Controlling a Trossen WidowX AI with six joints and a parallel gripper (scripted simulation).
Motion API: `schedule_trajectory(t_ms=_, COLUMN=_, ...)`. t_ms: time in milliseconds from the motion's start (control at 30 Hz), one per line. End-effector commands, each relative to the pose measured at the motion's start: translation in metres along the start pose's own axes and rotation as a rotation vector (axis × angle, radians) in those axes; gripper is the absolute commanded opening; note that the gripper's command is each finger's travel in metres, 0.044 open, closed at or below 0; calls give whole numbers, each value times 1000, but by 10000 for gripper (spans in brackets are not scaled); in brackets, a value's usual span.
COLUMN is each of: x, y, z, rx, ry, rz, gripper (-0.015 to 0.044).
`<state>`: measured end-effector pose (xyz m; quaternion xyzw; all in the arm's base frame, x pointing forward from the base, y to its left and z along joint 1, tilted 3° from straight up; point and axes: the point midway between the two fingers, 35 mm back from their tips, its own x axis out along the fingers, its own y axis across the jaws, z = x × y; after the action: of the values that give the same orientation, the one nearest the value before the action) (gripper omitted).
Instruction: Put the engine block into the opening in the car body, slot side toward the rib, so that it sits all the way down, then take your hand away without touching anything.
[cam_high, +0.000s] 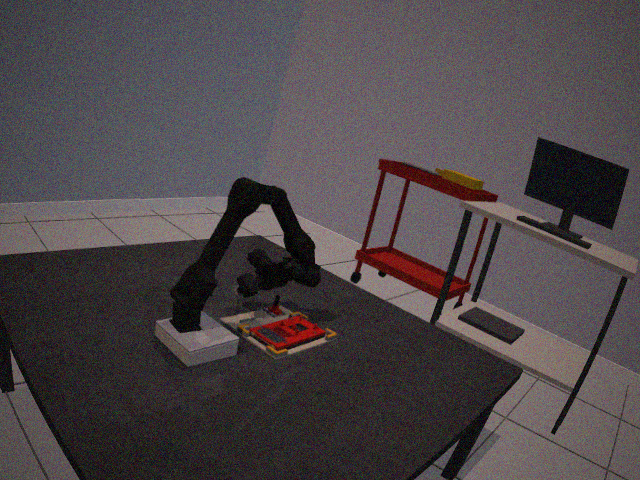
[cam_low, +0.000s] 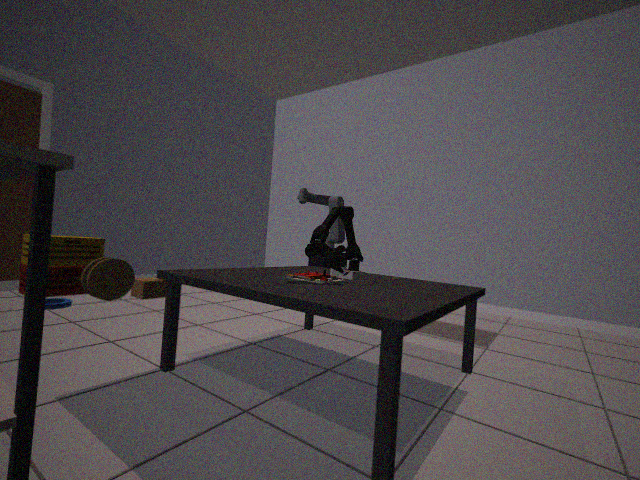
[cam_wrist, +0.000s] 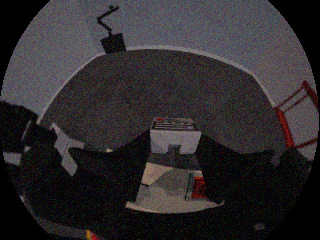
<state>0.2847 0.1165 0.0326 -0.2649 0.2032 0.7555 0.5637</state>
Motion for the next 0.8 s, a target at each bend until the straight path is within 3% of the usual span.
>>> schedule_trajectory(t_ms=0, x=6, y=1, z=-6, rx=0, ry=-7, rz=1, gripper=0)
schedule_trajectory(t_ms=767, x=26, y=1, z=-29, rx=0, ry=-7, rz=1, gripper=0)
